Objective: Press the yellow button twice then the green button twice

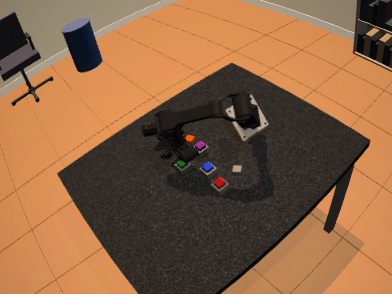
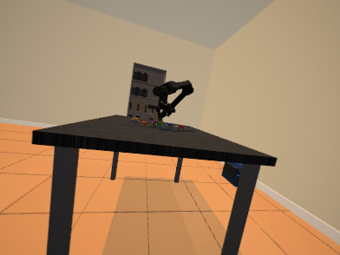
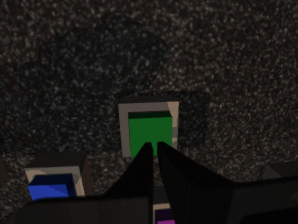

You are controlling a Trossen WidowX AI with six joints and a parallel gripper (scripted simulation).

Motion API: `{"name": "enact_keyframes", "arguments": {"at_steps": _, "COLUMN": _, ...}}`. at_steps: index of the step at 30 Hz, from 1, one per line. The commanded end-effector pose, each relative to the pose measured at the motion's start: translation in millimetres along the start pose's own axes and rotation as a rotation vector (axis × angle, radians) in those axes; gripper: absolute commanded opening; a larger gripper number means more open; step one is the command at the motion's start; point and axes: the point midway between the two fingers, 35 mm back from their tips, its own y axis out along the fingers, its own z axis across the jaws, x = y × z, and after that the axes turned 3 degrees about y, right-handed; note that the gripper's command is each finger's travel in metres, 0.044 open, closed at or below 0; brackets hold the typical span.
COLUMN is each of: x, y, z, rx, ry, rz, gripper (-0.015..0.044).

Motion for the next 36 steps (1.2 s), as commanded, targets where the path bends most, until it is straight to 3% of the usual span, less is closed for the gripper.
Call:
{"name": "enact_keyframes", "arguments": {"at_steps": 1, "x": 1, "y": -12, "z": 1, "rx": -0.005, "ry": -0.007, "rz": -0.001, "gripper": 0.0020}}
{"name": "enact_keyframes", "arguments": {"at_steps": 36, "x": 1, "y": 23, "z": 1, "rx": -0.003, "ry": -0.008, "rz": -0.001, "gripper": 0.0020}}
